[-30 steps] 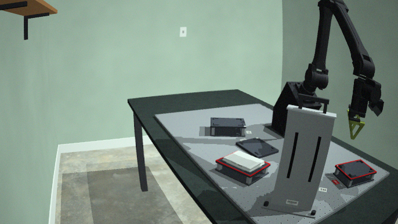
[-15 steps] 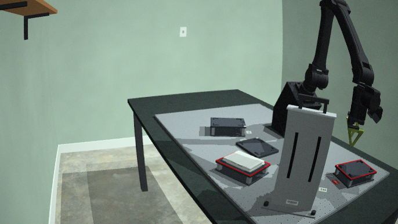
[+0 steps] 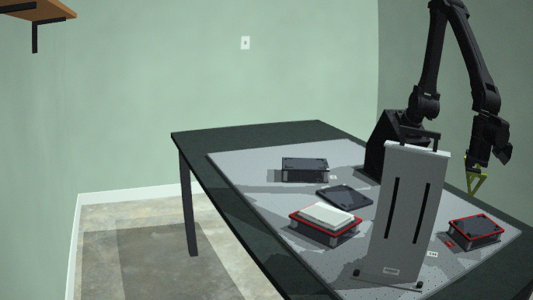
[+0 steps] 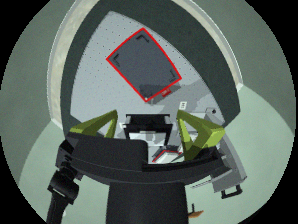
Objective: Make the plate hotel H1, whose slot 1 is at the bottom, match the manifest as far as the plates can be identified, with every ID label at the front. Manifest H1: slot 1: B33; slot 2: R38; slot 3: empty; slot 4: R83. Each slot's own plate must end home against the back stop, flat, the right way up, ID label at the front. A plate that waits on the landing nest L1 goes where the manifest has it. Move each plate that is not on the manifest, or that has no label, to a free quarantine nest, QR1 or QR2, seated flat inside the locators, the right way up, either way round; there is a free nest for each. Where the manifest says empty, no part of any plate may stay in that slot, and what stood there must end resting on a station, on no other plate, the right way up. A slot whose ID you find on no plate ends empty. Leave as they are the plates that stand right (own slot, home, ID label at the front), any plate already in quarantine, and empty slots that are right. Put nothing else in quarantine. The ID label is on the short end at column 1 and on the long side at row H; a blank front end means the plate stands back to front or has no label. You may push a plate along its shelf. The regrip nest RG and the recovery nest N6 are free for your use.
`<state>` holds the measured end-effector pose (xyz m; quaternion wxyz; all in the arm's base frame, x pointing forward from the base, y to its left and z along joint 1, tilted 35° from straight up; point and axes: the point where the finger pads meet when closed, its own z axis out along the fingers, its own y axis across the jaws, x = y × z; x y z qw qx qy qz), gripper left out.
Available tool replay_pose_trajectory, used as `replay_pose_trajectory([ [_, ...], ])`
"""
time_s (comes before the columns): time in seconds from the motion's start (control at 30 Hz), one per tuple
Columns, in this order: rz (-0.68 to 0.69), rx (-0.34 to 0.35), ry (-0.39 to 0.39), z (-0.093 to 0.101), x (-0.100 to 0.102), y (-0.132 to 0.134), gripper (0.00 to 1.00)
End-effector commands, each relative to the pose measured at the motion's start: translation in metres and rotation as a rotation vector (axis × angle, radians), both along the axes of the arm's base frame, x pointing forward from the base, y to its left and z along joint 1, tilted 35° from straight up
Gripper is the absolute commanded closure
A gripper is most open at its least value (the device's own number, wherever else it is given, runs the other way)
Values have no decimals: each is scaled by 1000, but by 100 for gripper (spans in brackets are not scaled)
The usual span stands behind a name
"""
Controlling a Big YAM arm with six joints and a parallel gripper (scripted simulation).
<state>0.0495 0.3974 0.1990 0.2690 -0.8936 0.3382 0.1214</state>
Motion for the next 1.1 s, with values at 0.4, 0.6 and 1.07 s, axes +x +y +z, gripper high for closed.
replay_pose_trajectory([
  [0.4,0,16,4,-8,-4,14,0],
  [0.6,0,30,1,-7,-4,21,0],
  [1.07,0,27,2,-28,-5,33,0],
])
